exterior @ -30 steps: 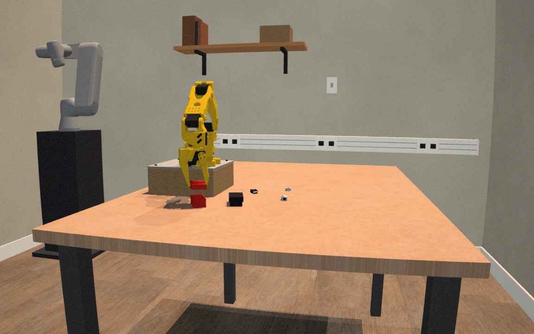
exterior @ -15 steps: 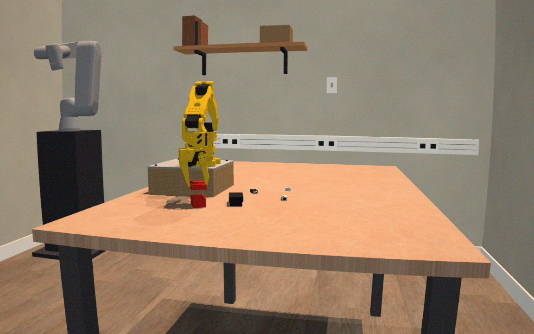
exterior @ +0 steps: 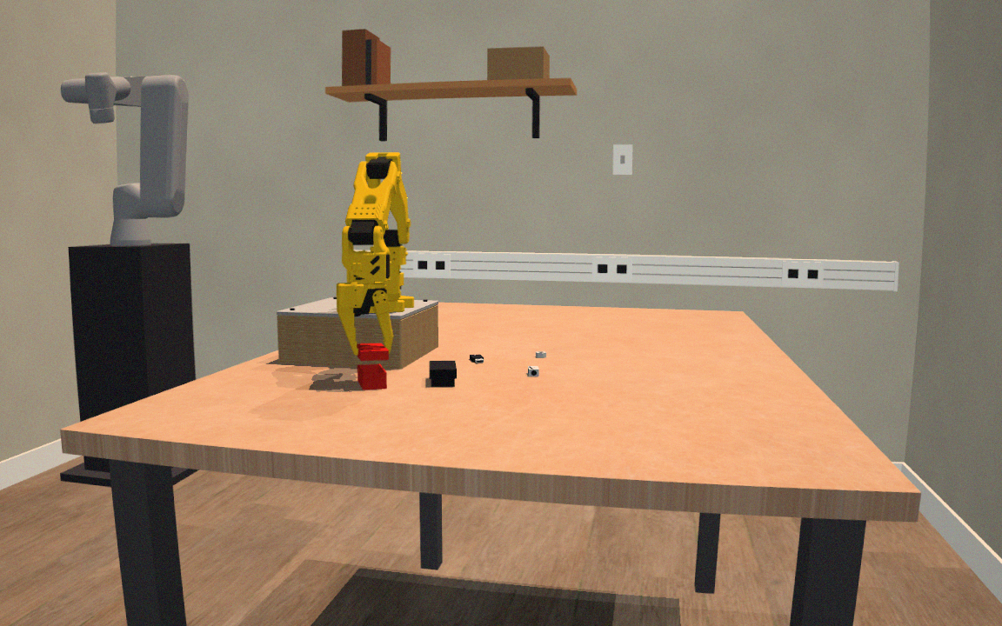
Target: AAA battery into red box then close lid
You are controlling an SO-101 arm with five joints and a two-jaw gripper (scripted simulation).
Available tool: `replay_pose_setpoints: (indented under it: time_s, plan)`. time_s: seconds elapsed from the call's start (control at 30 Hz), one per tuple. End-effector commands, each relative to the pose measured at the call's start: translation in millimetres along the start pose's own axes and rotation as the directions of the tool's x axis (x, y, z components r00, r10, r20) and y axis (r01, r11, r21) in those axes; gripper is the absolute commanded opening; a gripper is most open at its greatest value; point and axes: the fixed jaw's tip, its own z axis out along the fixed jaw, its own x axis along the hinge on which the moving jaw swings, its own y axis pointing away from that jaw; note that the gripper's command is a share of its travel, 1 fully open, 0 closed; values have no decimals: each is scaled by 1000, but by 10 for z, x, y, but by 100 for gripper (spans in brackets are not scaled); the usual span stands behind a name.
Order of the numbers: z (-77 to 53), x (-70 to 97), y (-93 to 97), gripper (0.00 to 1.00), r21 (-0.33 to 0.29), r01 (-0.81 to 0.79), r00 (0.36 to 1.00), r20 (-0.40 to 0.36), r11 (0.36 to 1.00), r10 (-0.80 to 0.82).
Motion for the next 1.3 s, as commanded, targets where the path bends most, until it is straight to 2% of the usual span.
replay_pose_setpoints:
  time_s: [0.0, 1.27]
  plan:
    - [45, -53, -6, 21, 10, 0, 1000, 21, 1000, 0]
    - [46, -53, -6, 21, 15, -1, 999, 33, 1000, 0]
